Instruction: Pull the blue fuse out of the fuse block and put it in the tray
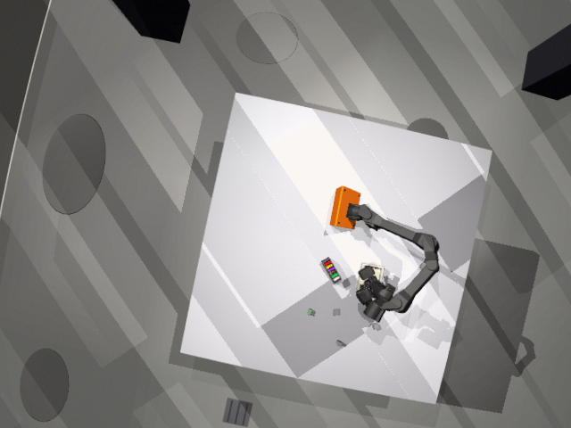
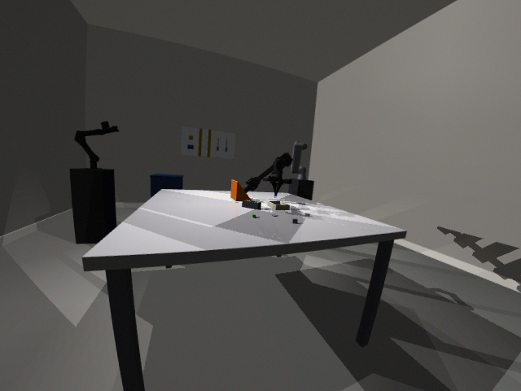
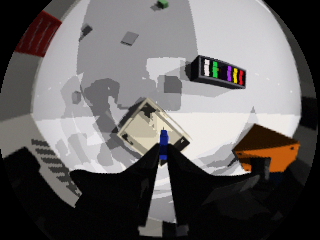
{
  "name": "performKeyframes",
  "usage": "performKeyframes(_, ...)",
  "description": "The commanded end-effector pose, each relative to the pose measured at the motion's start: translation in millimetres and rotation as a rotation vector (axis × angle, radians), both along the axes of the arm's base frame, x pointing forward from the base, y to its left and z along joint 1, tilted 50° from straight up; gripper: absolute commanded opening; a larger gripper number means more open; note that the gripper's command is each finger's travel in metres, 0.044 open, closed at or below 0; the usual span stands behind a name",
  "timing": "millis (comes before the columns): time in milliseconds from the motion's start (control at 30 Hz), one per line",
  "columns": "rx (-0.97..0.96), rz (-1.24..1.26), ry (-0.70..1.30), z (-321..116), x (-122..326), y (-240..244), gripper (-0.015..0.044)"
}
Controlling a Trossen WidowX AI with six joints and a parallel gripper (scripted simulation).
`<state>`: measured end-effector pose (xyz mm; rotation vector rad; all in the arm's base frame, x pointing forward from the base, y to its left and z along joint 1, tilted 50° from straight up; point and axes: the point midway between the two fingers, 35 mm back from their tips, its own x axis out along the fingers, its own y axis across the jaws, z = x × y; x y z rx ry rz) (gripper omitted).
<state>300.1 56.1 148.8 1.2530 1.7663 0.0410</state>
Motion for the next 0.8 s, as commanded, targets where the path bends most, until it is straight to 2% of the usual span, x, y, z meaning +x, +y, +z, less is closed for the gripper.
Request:
performKeyframes(0,0.012,0.004,0.005,20.1,-8.6,19.1,0.0)
performKeyframes(767,0.012,0.004,0.004,3.9,-9.6,40.0,0.0)
